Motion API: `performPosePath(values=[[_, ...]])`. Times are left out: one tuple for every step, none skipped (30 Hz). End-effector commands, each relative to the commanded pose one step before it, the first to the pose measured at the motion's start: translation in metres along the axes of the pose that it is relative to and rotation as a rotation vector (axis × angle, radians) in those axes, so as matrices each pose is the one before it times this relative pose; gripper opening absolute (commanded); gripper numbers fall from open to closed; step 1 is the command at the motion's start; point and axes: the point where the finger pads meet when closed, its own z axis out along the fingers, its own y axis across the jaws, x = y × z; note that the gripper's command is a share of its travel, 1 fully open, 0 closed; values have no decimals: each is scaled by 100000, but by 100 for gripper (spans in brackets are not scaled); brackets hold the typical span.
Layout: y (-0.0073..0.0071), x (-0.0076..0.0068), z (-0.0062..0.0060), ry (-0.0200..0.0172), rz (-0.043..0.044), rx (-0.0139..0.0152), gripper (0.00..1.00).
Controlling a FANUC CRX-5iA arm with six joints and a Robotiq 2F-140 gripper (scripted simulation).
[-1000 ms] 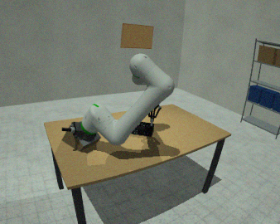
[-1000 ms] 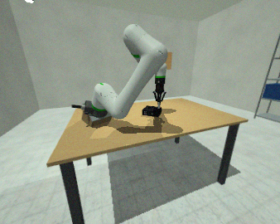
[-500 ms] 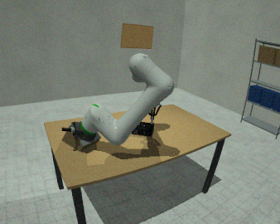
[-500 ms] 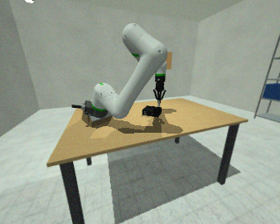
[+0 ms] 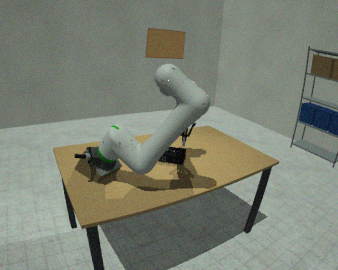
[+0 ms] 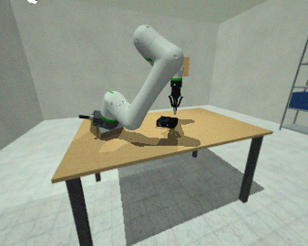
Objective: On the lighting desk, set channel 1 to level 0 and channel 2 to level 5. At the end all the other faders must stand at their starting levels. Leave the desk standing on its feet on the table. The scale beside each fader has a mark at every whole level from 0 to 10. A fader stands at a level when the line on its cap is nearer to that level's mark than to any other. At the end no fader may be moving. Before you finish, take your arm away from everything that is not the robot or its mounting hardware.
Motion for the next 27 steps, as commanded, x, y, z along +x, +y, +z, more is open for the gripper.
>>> performPosePath(values=[[1, 18, -42, 42, -1, -18, 0], [0, 0, 0, 0, 0, 0, 0], [0, 0, 0, 0, 0, 0, 0], [0, 0, 0, 0, 0, 0, 0], [0, 0, 0, 0, 0, 0, 0], [0, 0, 0, 0, 0, 0, 0], [0, 0, 0, 0, 0, 0, 0], [0, 0, 0, 0, 17, 0, 0], [-1, 2, 0, 0, 112, 0, 0], [-2, 5, 0, 0, 294, 0, 0], [-3, 9, 0, 0, 552, 0, 0], [-5, 14, 1, 0, 876, 0, 0], [-8, 20, 1, 0, 1259, 0, 0], [-11, 26, 1, 0, 1689, -1, 0], [-15, 33, 2, 0, 2160, -1, 0], [-19, 40, 2, 0, 2663, -1, 0], [0, 0, 0, 0, 0, 0, 0], [0, 0, 0, 0, 0, 0, 0], [-24, 48, 3, -1, 3190, -1, 0], [-30, 55, 3, -1, 3734, -1, 0], [-37, 62, 4, -1, 4288, -2, 0], [-45, 68, 4, -1, 4846, -2, 0], [-54, 73, 5, -1, 5401, -2, 0], [-64, 77, 6, 0, 5947, -2, 0], [-74, 80, 6, 0, 6479, -3, 0], [-86, 80, 7, -3, 6050, 16, 0], [-97, 80, 7, -22, 3715, 90, 0]])
